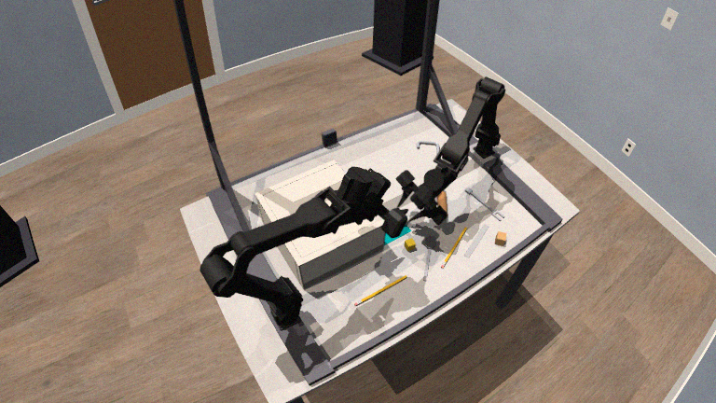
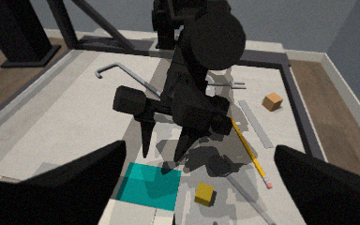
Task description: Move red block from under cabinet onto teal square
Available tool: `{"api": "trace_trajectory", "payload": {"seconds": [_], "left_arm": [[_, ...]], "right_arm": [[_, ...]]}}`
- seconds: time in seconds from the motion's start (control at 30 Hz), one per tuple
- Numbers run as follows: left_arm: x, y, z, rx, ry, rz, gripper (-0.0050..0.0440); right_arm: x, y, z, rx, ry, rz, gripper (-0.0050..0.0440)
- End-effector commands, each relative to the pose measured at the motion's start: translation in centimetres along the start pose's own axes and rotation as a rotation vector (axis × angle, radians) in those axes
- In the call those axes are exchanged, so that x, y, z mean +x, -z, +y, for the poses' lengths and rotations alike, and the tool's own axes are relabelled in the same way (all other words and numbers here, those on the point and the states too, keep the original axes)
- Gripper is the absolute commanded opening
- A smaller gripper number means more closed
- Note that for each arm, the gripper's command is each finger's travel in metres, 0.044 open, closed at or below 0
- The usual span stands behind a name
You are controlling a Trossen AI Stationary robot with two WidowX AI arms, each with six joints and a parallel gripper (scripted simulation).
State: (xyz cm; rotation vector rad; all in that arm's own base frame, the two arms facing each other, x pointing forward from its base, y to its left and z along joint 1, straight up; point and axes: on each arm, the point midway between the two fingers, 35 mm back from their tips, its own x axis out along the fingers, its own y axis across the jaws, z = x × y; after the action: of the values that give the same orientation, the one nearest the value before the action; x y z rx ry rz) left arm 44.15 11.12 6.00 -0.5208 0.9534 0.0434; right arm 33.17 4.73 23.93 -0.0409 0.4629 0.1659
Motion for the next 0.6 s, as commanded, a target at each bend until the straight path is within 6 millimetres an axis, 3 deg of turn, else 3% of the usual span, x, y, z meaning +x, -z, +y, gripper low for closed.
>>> {"api": "trace_trajectory", "payload": {"seconds": [0.0,0.43,0.57], "left_arm": [[-1.4,-1.2,-0.9,0.168,-0.019,-0.018,0.0253],[-2.3,0.9,-1.1,0.761,-0.086,0.109,0.0253],[-2.3,1.3,-1.0,0.85,-0.089,0.139,0.0253]], "right_arm": [[-0.5,-1.0,0.0,0.001,0.0,-0.03,0.044],[-0.5,-1.0,0.0,0.001,0.0,-0.03,0.044],[-0.5,-1.0,0.0,0.001,0.0,-0.03,0.044]]}}
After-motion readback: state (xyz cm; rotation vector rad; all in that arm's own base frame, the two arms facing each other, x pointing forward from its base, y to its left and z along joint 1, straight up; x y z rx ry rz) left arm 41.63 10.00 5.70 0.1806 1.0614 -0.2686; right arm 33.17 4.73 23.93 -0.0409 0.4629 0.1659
